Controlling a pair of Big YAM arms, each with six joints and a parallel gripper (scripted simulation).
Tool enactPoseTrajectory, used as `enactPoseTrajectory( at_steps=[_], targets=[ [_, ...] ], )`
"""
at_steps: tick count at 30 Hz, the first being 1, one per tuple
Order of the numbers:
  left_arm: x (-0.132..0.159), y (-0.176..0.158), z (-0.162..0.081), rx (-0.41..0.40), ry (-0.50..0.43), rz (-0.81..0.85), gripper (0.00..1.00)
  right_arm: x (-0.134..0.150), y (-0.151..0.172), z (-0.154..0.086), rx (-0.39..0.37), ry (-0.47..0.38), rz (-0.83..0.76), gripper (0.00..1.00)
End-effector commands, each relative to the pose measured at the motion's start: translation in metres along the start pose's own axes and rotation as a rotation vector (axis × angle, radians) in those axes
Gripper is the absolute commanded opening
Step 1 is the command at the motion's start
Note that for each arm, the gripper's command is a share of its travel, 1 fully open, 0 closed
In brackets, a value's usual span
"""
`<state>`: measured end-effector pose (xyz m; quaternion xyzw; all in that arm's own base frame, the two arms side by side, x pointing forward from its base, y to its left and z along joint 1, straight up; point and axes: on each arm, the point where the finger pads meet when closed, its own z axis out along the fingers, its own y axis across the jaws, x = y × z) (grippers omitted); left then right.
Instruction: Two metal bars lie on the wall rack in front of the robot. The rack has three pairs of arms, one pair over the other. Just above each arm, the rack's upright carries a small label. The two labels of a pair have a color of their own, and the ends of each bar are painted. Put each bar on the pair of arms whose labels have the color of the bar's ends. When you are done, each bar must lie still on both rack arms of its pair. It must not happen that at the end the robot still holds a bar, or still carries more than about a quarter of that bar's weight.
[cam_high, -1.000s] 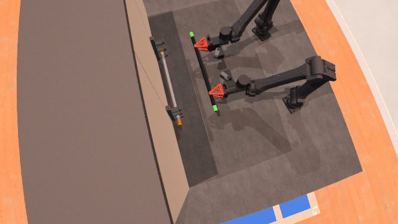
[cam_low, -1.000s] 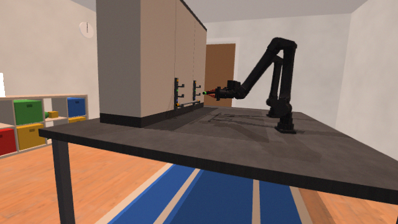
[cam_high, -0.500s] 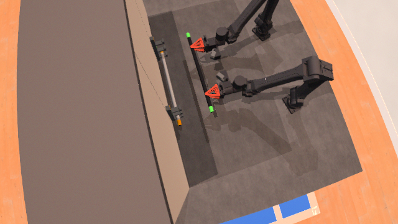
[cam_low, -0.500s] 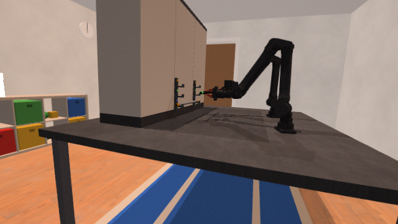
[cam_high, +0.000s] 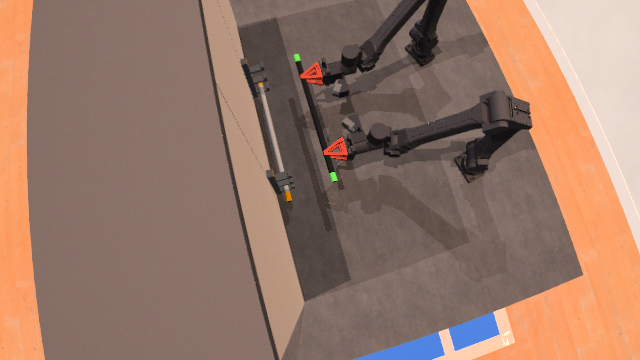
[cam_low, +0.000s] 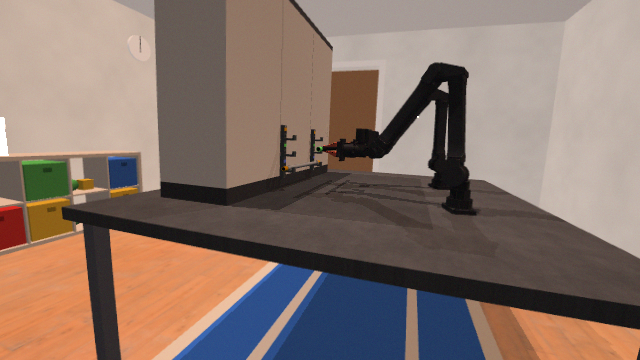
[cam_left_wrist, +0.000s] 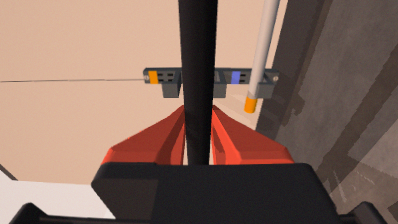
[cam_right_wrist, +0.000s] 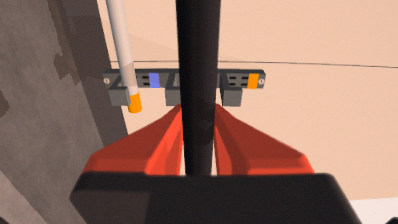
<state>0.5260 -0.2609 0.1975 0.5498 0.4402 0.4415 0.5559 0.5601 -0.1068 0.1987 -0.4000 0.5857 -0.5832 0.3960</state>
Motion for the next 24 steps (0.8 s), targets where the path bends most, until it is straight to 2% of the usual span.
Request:
enactPoseTrajectory(
  at_steps=[1,24],
  targets=[
    [0.004,0.032,0.025,-0.066,0.016,-0.031,0.0,0.01,-0.023,0.024,0.045,0.027,0.023,0.0],
    [0.004,0.034,0.06,-0.066,0.016,-0.031,0.0,0.011,-0.024,0.058,0.045,0.027,0.023,0.0]
  ],
)
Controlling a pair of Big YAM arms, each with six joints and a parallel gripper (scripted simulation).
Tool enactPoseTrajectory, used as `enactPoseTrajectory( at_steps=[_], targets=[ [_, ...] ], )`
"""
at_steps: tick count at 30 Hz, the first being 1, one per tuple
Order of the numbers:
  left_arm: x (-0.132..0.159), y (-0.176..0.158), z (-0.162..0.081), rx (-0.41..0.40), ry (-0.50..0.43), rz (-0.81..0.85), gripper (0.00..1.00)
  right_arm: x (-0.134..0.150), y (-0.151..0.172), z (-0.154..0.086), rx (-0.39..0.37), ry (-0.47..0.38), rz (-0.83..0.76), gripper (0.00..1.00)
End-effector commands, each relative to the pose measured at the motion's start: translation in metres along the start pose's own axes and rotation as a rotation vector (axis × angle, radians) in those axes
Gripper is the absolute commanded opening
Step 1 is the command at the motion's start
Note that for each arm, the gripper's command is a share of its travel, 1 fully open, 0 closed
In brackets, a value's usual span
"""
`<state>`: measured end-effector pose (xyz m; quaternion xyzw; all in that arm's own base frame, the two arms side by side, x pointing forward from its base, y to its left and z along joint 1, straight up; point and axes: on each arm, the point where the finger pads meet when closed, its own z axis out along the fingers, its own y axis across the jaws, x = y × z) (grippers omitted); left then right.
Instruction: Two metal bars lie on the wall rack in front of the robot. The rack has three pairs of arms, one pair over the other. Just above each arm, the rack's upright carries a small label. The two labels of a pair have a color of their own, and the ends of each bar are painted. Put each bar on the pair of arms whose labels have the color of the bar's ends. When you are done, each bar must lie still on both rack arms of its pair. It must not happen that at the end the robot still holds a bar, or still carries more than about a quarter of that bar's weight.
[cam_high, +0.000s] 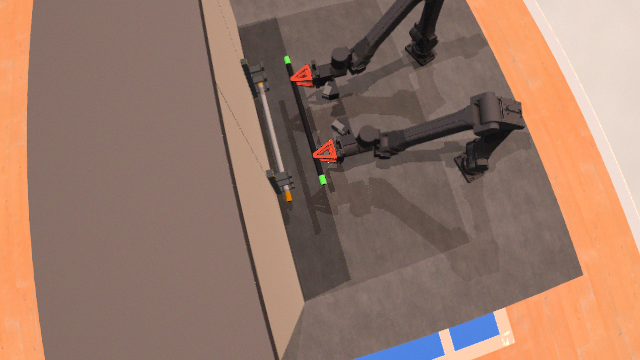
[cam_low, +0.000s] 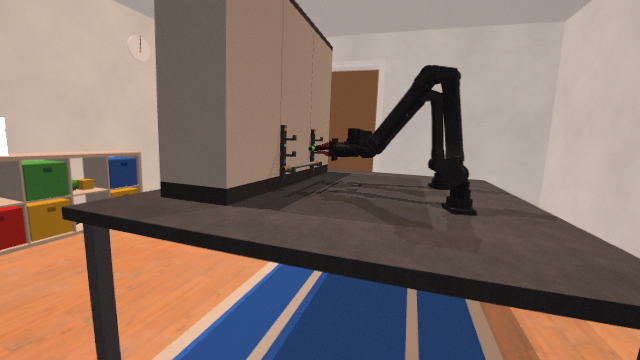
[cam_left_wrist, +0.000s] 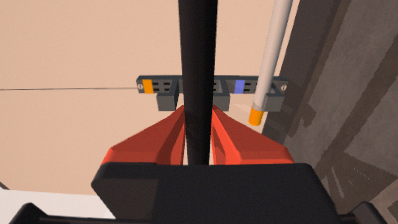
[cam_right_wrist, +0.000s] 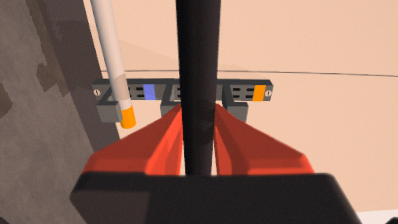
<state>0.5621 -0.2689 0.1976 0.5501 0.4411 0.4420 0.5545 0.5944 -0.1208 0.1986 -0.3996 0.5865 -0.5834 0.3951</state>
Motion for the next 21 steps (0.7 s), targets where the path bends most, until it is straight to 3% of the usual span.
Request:
enactPoseTrajectory(
  at_steps=[1,21],
  targets=[
    [0.004,0.034,0.025,-0.068,0.014,-0.032,0.0,0.01,-0.024,0.023,0.046,0.024,0.023,0.0],
    [0.004,0.036,0.052,-0.068,0.013,-0.032,0.0,0.011,-0.025,0.05,0.046,0.024,0.023,0.0]
  ],
)
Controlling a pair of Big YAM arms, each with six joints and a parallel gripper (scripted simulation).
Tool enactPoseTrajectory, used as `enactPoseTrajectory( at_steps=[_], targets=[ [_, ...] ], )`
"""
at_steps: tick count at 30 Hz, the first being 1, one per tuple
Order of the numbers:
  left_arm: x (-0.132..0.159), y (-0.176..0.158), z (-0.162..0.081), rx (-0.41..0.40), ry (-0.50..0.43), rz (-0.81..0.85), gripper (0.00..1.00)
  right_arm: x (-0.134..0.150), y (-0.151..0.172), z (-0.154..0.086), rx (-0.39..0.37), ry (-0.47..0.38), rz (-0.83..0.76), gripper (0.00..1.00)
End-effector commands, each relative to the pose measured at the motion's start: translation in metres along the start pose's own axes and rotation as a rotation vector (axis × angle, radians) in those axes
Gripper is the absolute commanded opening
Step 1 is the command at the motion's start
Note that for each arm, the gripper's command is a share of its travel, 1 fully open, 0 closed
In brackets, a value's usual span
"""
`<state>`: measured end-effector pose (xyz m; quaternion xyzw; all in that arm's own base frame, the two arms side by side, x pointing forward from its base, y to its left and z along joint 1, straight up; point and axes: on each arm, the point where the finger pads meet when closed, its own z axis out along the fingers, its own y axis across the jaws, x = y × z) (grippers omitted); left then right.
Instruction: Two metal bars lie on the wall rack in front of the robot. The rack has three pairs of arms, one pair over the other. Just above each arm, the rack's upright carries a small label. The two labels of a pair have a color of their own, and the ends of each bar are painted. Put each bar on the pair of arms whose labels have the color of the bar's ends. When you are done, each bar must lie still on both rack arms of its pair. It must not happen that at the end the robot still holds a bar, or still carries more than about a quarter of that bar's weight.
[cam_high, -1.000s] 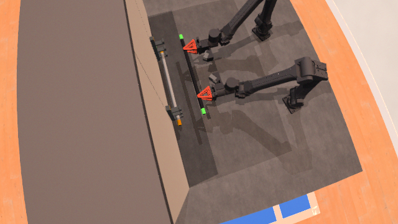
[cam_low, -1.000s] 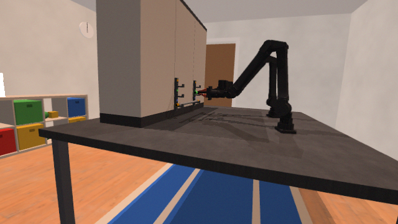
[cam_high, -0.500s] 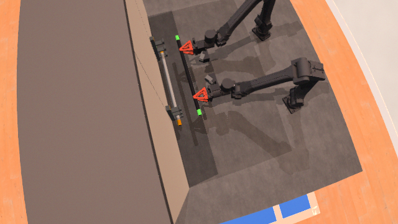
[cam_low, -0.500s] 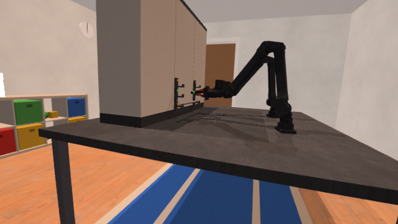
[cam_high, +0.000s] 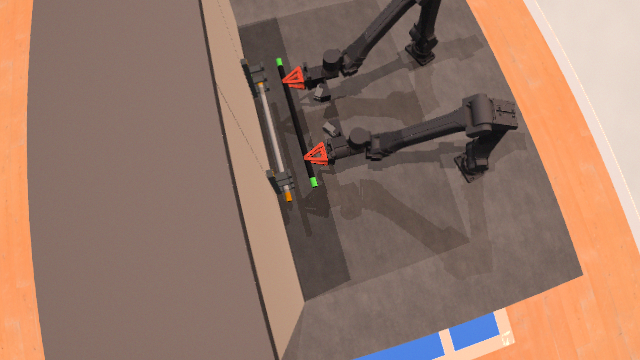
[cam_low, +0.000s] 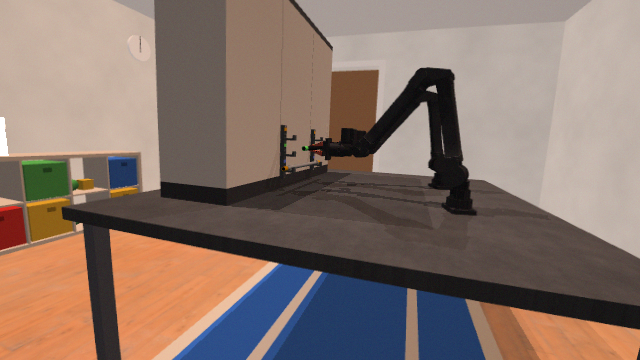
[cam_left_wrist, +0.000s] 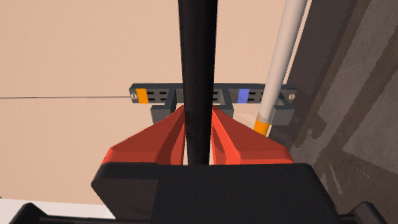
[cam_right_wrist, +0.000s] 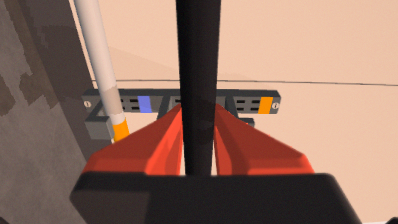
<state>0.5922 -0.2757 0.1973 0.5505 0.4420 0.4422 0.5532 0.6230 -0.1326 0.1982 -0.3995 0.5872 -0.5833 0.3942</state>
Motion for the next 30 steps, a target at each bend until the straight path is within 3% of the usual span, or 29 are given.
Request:
enactPoseTrajectory(
  at_steps=[1,15,30],
  targets=[
    [0.004,0.036,0.022,-0.07,0.012,-0.033,0.0,0.01,-0.025,0.02,0.048,0.022,0.023,0.0],
    [0.004,0.038,0.046,-0.07,0.012,-0.033,0.0,0.011,-0.027,0.044,0.048,0.022,0.023,0.0],
    [0.004,0.039,0.046,-0.07,0.012,-0.033,0.0,0.011,-0.028,0.044,0.048,0.022,0.023,0.0]
  ],
)
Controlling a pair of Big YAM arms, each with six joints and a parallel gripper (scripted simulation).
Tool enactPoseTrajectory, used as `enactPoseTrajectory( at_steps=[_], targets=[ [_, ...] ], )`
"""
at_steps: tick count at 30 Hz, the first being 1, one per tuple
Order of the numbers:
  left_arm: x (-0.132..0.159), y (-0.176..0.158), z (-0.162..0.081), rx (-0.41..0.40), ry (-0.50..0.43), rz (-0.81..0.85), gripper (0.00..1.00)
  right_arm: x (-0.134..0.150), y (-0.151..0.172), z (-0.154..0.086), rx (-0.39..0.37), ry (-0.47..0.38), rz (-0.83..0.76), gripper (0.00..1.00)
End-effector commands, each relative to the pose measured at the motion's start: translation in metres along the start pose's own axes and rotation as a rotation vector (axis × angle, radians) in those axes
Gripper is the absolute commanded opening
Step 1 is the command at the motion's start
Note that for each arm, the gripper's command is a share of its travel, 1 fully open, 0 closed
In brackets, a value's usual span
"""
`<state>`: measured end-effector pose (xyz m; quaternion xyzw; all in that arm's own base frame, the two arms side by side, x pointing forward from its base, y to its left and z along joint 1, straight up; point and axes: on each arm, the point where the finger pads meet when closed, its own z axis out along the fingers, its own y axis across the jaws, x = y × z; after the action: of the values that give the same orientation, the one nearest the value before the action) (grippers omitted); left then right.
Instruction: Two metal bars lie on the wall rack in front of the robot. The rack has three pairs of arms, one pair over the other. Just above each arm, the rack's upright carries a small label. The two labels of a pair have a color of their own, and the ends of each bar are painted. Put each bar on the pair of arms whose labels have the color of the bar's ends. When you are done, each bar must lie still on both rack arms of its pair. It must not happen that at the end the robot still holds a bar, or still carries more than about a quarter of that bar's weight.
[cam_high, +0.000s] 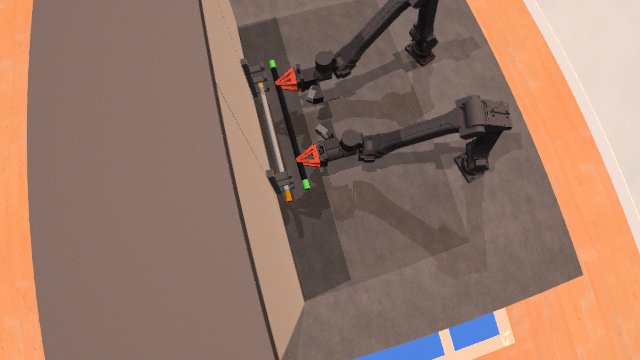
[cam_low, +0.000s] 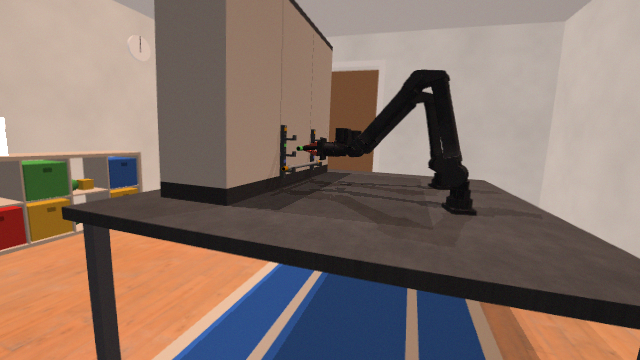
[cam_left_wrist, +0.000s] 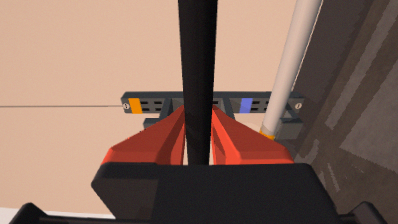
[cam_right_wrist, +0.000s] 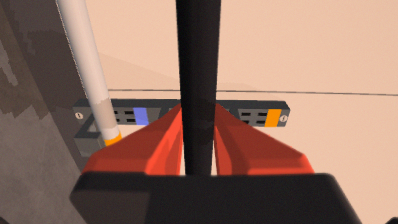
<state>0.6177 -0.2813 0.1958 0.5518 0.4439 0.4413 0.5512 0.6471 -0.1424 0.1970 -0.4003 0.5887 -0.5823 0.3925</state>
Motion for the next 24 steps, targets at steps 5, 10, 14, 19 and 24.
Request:
enactPoseTrajectory(
  at_steps=[5,10,14,19,24],
  targets=[
    [0.004,0.041,0.02,-0.076,0.01,-0.033,0.0,0.011,-0.029,0.018,0.052,0.021,0.024,0.0],
    [0.004,0.042,0.025,-0.076,0.01,-0.033,0.0,0.011,-0.03,0.021,0.052,0.021,0.024,0.0],
    [0.004,0.043,0.029,-0.076,0.01,-0.033,0.0,0.011,-0.03,0.024,0.052,0.021,0.024,0.0],
    [0.004,0.045,0.034,-0.076,0.01,-0.033,0.0,0.011,-0.031,0.027,0.052,0.021,0.024,0.0],
    [0.004,0.044,0.035,-0.076,0.01,-0.033,0.0,0.01,-0.031,0.027,0.052,0.021,0.024,0.0]
  ],
)
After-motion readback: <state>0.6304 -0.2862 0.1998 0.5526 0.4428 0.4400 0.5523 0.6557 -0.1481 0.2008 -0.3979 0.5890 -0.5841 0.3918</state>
